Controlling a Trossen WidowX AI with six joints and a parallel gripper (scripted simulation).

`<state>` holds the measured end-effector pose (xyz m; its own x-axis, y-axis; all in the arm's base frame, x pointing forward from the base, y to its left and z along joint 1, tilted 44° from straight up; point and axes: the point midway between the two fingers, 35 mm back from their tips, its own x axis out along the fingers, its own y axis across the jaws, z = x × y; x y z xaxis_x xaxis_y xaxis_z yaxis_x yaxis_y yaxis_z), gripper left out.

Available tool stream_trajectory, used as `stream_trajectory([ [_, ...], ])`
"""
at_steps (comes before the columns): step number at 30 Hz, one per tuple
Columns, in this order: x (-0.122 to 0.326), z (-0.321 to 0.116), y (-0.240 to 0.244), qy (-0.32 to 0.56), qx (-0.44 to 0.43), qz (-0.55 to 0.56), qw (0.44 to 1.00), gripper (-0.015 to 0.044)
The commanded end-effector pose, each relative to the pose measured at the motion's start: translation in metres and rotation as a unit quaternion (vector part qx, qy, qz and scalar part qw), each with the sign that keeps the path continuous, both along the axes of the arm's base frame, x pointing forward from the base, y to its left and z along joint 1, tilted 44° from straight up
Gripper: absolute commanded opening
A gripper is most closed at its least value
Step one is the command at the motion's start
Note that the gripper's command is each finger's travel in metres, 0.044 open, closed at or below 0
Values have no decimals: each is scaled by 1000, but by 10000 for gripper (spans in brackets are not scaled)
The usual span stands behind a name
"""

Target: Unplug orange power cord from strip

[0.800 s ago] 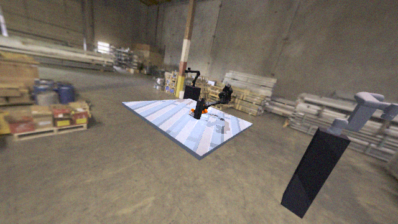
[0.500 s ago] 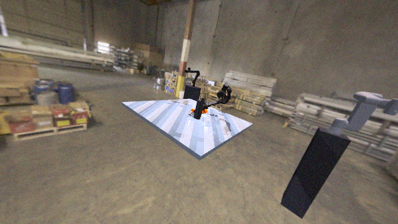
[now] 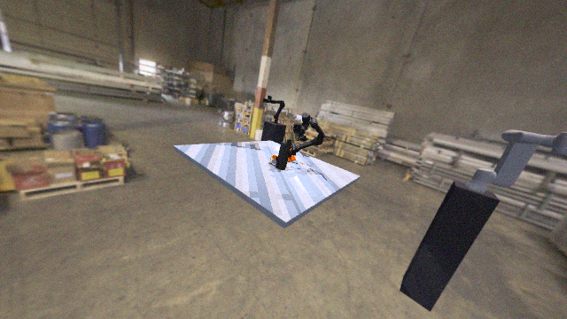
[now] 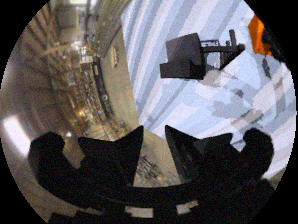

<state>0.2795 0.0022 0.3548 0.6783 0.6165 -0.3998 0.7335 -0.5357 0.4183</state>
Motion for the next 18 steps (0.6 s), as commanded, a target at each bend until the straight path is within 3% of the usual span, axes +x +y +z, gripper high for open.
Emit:
stream_trajectory([
  [1,18,-25,-32,5,-47,-25,999,160],
  [8,40,-81,-77,47,-109,-37,992,160],
  [18,38,-231,-69,183,-128,127,966,160],
])
